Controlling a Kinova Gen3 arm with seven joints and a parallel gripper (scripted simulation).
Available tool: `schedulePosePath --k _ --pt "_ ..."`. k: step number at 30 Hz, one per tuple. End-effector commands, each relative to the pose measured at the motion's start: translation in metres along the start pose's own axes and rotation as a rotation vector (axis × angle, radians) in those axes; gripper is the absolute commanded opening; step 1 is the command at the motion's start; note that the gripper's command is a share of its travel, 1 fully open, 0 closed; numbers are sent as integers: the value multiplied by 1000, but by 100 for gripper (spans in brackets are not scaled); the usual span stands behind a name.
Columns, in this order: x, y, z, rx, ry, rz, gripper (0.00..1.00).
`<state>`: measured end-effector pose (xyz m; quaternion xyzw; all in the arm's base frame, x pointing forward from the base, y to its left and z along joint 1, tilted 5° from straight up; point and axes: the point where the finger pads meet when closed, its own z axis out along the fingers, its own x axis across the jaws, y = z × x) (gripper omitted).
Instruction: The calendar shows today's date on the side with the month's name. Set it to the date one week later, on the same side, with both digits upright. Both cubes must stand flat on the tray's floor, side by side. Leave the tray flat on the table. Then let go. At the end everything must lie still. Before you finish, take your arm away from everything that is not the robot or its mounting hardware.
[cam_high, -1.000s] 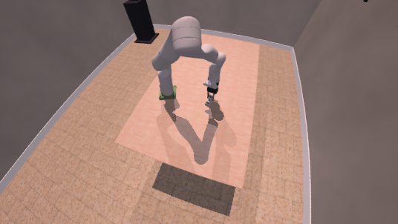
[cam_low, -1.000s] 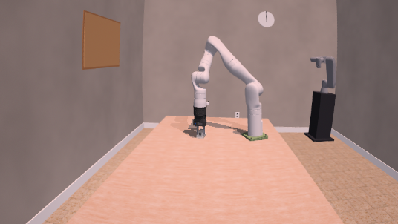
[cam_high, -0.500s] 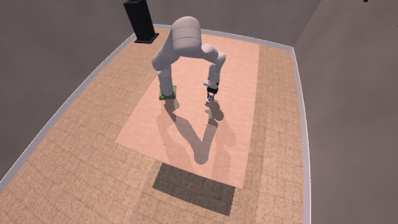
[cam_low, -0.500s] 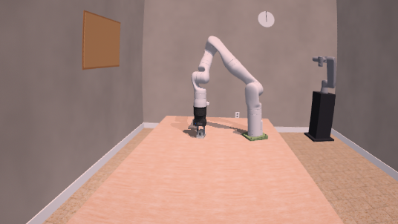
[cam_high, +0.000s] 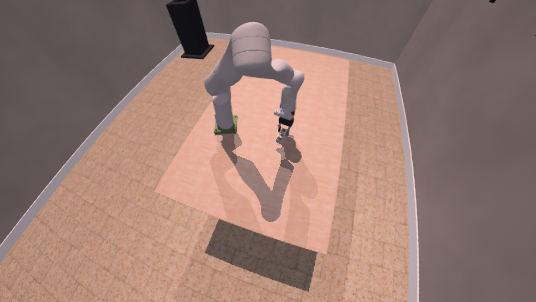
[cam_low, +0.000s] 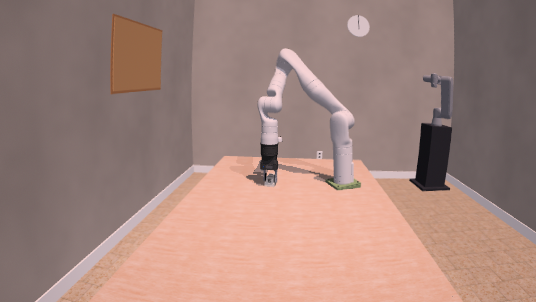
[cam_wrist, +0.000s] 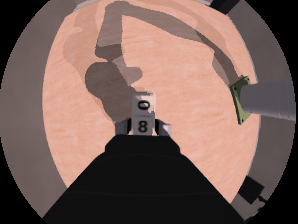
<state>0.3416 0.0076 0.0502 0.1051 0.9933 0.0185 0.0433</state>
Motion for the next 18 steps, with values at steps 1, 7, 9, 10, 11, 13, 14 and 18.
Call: schedulePosePath --k 1,7,9,10,11,13,14,18 --pt "0 0 0 0 -1 0 90" --pt "0 0 0 0 -1 0 90" --pt "0 0 0 0 -1 0 90" --pt "0 0 0 0 -1 0 90" --pt "0 0 -1 0 -1 0 90" --pt "0 0 -2 0 -1 0 90" --pt "0 0 -3 0 -1 0 90" --pt "0 0 -7 0 -1 0 90"
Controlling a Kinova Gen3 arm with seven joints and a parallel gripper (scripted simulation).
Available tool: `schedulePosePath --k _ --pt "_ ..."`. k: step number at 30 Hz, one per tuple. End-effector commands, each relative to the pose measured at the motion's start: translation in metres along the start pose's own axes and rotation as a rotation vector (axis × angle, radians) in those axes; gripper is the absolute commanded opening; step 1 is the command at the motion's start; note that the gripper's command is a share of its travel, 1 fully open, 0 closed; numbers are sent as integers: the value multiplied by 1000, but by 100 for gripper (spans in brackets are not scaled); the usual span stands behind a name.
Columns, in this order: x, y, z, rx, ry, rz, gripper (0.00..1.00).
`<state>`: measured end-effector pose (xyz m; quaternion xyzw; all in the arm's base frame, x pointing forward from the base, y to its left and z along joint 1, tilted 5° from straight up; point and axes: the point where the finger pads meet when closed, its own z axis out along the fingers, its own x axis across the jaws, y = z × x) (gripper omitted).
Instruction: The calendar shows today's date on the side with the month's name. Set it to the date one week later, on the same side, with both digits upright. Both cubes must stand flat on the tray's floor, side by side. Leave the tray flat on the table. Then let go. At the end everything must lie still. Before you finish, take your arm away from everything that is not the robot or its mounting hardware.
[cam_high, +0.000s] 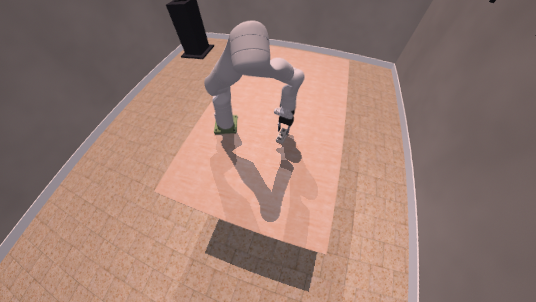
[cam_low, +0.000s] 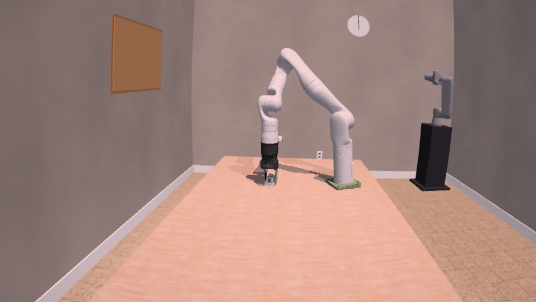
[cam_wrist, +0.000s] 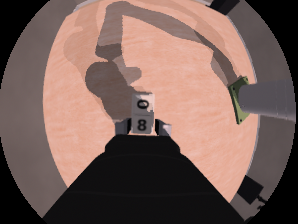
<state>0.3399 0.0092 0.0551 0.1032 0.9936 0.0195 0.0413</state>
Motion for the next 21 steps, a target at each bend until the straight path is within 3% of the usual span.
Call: schedulePosePath --k 1,15,21 --pt "-2 -1 -4 2 -6 4 90" --pt "-2 -1 -70 2 -6 4 90" --pt "-2 -1 -82 2 -6 4 90"
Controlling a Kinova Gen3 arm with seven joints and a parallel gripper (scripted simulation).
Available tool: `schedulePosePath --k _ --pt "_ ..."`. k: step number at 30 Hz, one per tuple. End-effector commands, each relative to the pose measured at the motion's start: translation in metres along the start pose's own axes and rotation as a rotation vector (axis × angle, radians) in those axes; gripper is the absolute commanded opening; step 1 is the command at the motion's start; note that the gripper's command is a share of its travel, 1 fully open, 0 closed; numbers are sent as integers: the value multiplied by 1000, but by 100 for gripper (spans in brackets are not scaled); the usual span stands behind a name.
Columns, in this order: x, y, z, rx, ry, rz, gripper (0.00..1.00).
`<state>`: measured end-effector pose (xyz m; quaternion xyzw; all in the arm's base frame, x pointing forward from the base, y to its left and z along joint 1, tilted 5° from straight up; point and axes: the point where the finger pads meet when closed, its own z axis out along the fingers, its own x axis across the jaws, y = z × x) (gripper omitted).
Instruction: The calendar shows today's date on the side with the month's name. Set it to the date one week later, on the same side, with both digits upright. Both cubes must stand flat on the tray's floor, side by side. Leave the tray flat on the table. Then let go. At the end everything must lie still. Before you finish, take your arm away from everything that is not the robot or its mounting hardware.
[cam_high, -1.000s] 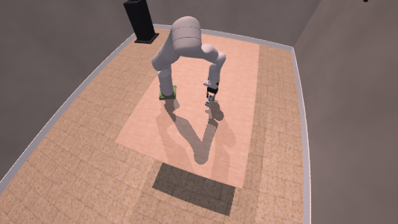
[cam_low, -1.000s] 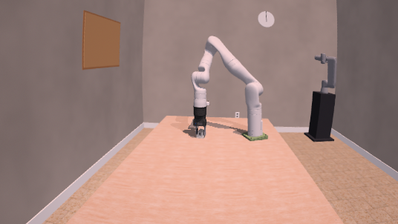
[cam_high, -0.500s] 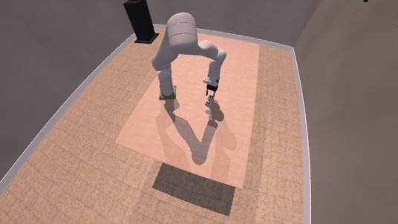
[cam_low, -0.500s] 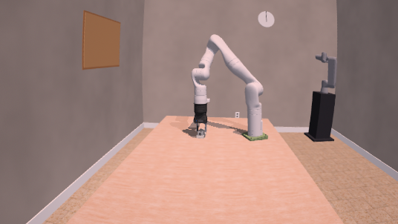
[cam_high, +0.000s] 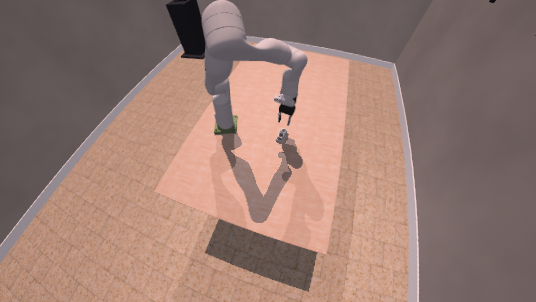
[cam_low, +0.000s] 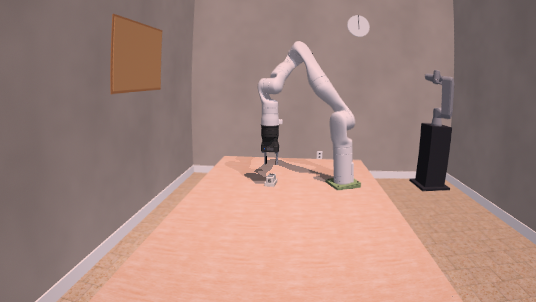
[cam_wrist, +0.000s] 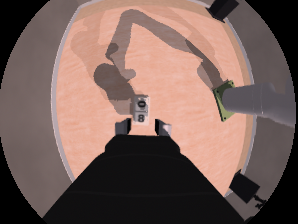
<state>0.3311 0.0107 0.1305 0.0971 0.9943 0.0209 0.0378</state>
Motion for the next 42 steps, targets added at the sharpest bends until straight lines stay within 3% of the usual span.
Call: schedulePosePath --k 1,5,6,31,42 --pt "-4 -4 -8 4 -13 16 90" --pt "-4 -4 -10 4 -13 16 90" --pt "-4 -4 -10 4 -13 16 100" --pt "-4 -4 -11 4 -13 16 100" --pt "-4 -4 -45 4 -13 16 100"
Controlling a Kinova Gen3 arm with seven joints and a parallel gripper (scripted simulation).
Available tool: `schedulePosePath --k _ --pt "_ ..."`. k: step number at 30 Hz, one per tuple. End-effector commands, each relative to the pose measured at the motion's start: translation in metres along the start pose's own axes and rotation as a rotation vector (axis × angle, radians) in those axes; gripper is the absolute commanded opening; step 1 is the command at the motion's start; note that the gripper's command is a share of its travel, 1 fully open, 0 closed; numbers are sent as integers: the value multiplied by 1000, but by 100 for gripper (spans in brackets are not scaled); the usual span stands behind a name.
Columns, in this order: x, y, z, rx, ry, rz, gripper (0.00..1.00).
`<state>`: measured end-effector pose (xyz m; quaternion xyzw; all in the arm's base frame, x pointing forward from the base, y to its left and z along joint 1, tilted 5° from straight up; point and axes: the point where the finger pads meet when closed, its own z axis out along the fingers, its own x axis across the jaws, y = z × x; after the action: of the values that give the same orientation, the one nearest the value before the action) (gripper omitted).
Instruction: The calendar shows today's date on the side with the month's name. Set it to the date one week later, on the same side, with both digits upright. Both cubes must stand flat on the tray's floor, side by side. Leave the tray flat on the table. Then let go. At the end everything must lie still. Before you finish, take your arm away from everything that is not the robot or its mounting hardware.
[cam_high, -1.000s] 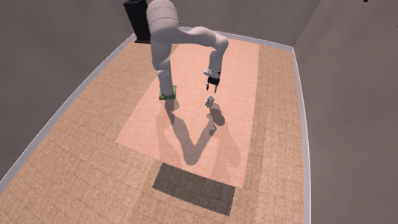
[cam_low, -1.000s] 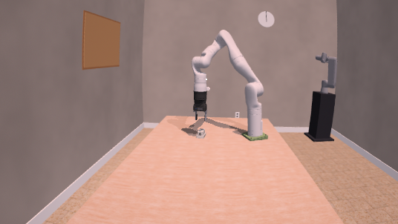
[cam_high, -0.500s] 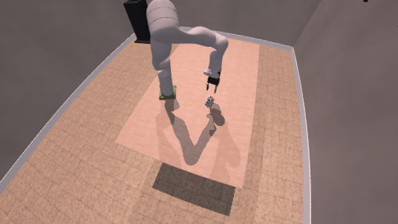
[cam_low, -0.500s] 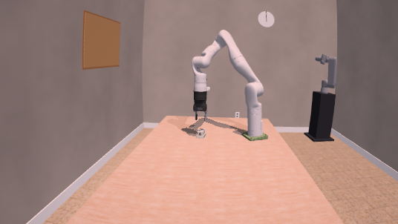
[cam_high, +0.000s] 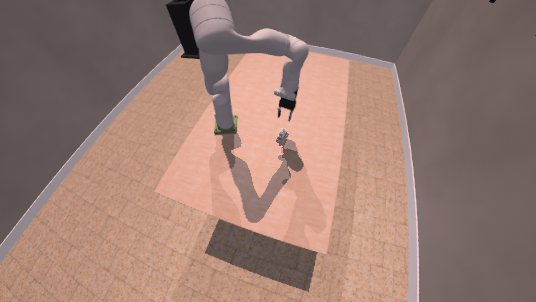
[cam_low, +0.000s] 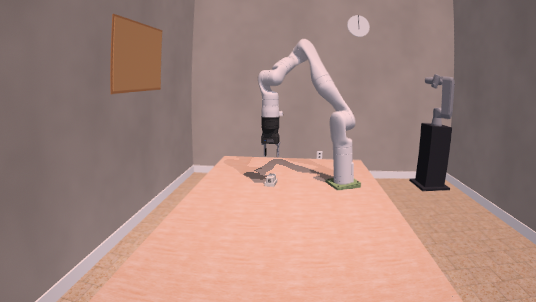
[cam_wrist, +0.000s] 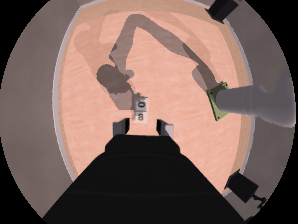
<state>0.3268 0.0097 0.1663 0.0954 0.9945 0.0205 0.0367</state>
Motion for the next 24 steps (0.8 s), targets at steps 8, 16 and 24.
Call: schedulePosePath --k 8,16,24 --pt "-5 -4 -34 3 -15 19 100" --pt "-5 -4 -46 3 -15 19 100" --pt "-5 -4 -46 3 -15 19 100"
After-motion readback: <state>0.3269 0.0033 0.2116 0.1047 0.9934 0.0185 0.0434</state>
